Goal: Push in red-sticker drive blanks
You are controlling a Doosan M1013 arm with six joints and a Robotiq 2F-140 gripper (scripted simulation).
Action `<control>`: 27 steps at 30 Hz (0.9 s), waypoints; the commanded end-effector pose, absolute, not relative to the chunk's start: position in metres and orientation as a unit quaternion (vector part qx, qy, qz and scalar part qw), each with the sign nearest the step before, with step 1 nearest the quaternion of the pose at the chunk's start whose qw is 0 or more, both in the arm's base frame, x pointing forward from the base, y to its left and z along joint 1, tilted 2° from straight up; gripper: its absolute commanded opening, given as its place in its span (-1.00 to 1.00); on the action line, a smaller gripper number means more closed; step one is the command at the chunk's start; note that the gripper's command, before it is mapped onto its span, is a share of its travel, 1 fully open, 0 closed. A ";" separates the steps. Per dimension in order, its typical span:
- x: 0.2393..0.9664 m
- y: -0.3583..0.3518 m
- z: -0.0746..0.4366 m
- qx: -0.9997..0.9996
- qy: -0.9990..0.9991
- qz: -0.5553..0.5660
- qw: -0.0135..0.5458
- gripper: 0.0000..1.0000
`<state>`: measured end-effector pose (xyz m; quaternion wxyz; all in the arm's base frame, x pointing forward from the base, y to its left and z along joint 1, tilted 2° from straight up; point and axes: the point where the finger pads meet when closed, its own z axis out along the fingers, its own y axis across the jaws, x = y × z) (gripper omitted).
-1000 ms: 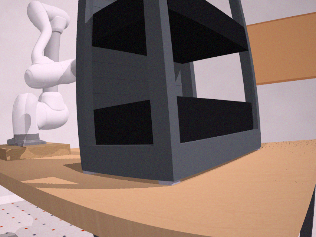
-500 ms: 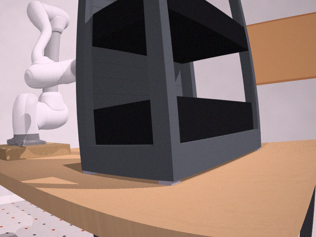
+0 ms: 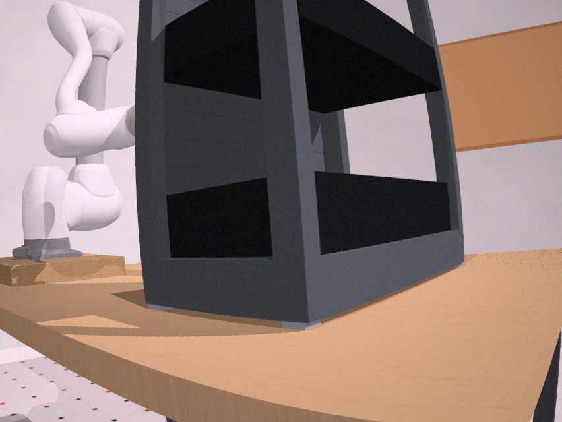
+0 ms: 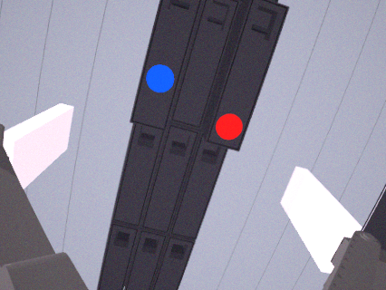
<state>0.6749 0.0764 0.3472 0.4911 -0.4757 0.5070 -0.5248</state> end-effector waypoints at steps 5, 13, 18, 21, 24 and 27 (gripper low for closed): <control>0.675 0.076 0.347 -0.476 0.507 -0.525 0.491 1.00; 0.675 0.076 0.347 -0.476 0.507 -0.525 0.491 1.00; 0.675 0.073 0.348 -0.476 0.507 -0.525 0.491 1.00; 0.674 0.067 0.348 -0.476 0.507 -0.525 0.491 1.00; 0.674 0.064 0.349 -0.476 0.507 -0.525 0.491 1.00; 0.672 0.053 0.350 -0.476 0.507 -0.525 0.491 1.00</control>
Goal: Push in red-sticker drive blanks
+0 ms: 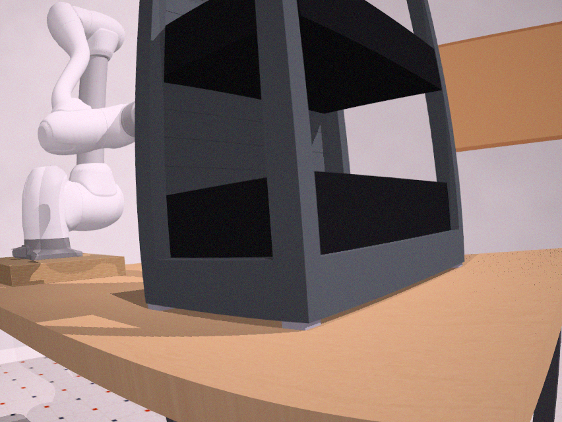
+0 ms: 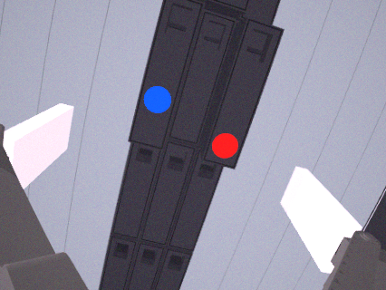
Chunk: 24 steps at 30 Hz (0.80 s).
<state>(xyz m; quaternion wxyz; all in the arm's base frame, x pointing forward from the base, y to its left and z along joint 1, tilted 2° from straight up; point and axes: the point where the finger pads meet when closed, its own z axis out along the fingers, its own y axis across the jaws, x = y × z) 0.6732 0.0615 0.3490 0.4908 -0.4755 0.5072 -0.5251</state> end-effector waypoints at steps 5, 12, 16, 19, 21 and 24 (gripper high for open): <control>0.669 0.028 0.353 -0.476 0.507 -0.525 0.491 1.00; 0.665 -0.008 0.358 -0.476 0.507 -0.525 0.491 1.00; 0.664 -0.025 0.360 -0.476 0.507 -0.525 0.491 1.00; 0.662 -0.040 0.362 -0.476 0.507 -0.525 0.491 1.00; 0.661 -0.049 0.363 -0.476 0.507 -0.525 0.491 1.00; 0.660 -0.059 0.364 -0.476 0.507 -0.525 0.491 1.00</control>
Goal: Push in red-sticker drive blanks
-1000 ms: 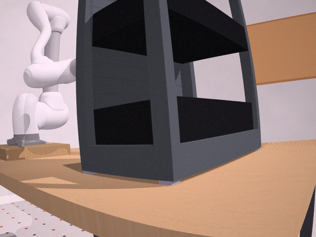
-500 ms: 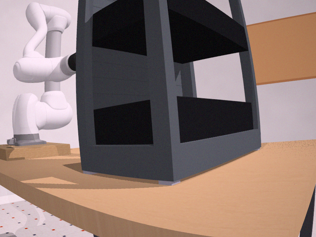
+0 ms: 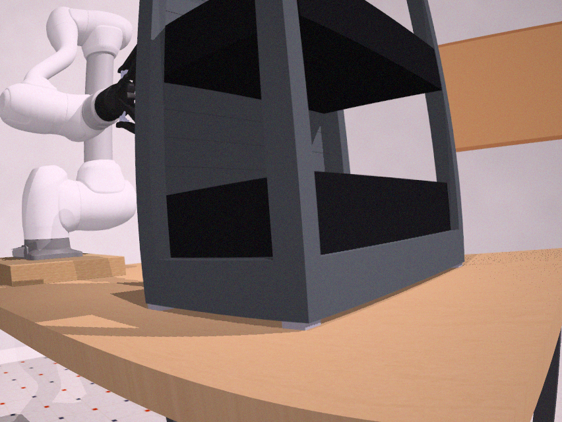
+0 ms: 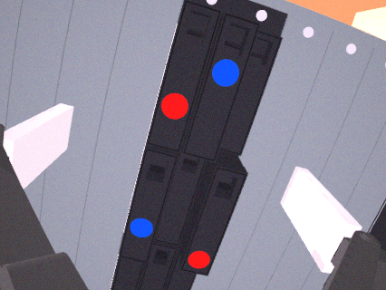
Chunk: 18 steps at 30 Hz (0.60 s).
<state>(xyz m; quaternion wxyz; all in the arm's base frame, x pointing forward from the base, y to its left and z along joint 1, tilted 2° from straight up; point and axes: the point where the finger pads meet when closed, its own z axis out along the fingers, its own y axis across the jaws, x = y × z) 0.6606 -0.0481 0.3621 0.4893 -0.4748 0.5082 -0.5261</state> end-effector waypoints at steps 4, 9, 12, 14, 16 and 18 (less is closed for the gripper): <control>0.659 -0.067 0.365 -0.476 0.507 -0.525 0.491 1.00; 0.659 -0.070 0.365 -0.476 0.507 -0.525 0.491 1.00; 0.658 -0.070 0.365 -0.476 0.507 -0.525 0.491 1.00; 0.658 -0.070 0.365 -0.476 0.507 -0.525 0.491 1.00; 0.658 -0.070 0.365 -0.476 0.507 -0.525 0.491 1.00; 0.658 -0.070 0.365 -0.476 0.507 -0.525 0.491 1.00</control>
